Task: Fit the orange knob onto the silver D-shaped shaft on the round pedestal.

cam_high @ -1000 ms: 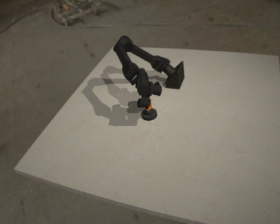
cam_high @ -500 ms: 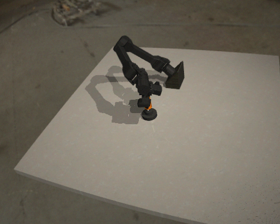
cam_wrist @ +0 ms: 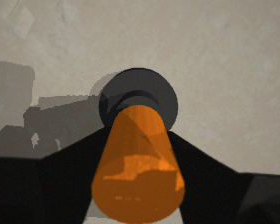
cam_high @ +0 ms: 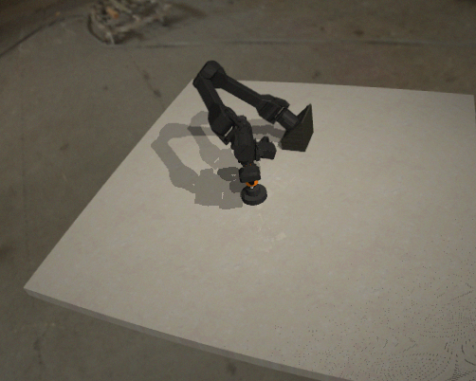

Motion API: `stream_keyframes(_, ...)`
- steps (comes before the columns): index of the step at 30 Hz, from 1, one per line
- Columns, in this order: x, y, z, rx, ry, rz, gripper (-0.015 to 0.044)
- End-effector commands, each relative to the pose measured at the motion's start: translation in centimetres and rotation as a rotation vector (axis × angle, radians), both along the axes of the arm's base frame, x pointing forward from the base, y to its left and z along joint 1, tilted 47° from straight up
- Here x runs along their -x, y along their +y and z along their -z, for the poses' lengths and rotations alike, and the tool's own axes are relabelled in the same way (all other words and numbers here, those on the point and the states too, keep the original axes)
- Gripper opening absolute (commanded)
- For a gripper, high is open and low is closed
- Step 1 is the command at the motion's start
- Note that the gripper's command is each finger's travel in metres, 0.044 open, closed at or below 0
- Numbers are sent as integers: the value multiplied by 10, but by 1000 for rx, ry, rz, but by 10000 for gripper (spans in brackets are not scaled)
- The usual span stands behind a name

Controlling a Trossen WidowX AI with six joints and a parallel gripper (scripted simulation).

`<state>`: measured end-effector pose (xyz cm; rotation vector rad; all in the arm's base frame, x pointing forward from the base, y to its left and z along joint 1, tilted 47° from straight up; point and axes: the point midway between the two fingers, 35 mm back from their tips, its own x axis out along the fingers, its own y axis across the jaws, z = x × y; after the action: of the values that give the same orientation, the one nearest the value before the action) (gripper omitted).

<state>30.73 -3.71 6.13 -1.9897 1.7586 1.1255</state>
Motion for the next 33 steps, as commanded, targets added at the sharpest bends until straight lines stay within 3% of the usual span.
stream_keyframes(1, 0, 0, 0, -1, 2, -6, 0)
stream_keyframes(21, -2, 1, -1, -1, 2, -6, 0)
stream_keyframes(33, -2, 2, -1, -7, 155, -150, 0)
